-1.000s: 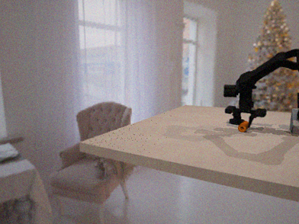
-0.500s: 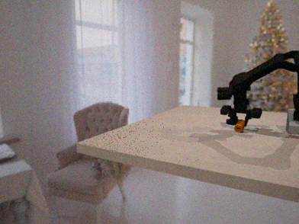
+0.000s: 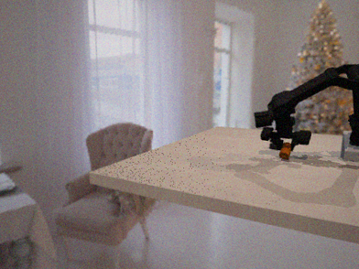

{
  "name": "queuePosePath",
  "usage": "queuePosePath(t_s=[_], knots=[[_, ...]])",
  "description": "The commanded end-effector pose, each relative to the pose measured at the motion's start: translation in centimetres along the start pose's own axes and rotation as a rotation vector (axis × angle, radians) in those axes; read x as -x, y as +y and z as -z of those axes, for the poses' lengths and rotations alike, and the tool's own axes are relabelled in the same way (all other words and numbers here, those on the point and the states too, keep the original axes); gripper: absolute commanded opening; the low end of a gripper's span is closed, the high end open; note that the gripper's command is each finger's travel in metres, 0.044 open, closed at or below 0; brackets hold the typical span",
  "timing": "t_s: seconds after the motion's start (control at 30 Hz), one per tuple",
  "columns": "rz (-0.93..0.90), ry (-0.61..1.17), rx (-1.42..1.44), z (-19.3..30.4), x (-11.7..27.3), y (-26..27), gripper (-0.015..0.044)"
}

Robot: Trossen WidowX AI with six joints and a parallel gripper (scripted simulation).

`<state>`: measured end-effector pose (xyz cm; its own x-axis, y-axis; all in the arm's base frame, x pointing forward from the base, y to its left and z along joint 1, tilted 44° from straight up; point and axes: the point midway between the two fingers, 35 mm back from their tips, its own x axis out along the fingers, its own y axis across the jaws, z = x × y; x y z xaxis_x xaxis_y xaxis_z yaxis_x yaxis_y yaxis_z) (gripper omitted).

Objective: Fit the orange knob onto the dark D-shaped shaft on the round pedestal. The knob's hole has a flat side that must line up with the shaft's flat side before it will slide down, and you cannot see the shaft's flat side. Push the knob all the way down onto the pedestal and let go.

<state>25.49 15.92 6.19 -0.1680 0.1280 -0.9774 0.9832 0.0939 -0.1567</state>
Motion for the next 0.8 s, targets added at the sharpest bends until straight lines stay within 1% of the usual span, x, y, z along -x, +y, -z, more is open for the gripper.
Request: queuePosePath(t_s=[0.0,0.77], knots=[[-0.004,-0.064,-0.003,0.4,0.4,0.1,0.0179],[-0.003,-0.426,-0.003,2.4,1.7,0.1,0.0179]])
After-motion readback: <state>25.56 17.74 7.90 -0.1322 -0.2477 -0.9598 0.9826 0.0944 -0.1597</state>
